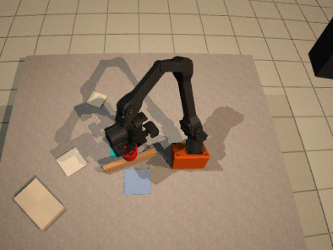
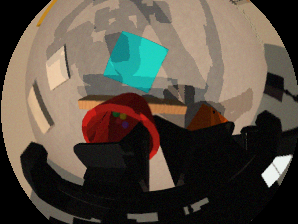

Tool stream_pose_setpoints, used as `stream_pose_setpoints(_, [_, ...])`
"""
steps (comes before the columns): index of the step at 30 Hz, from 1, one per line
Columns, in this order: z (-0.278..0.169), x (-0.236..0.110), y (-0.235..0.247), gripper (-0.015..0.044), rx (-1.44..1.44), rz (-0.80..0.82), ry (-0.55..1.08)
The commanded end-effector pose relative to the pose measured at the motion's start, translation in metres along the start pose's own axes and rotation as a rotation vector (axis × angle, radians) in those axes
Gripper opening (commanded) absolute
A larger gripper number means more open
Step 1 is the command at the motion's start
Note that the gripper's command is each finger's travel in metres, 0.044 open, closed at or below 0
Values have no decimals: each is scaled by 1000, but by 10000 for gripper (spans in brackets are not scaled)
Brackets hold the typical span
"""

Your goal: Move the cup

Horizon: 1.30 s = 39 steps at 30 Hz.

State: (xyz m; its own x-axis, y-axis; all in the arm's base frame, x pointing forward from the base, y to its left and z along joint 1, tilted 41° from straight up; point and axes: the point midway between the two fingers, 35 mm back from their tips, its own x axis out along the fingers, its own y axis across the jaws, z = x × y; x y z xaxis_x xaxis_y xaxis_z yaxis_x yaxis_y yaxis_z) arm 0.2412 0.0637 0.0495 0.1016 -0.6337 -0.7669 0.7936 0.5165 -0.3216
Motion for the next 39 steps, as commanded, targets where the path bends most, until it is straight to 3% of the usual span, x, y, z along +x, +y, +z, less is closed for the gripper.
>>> stream_pose_setpoints(1, [11, -1, -1, 0, 1, 3, -4])
stream_pose_setpoints(31, [85, -4, -18, 0, 3, 1, -9])
stream_pose_setpoints(39, [85, 3, -18, 0, 3, 1, -9])
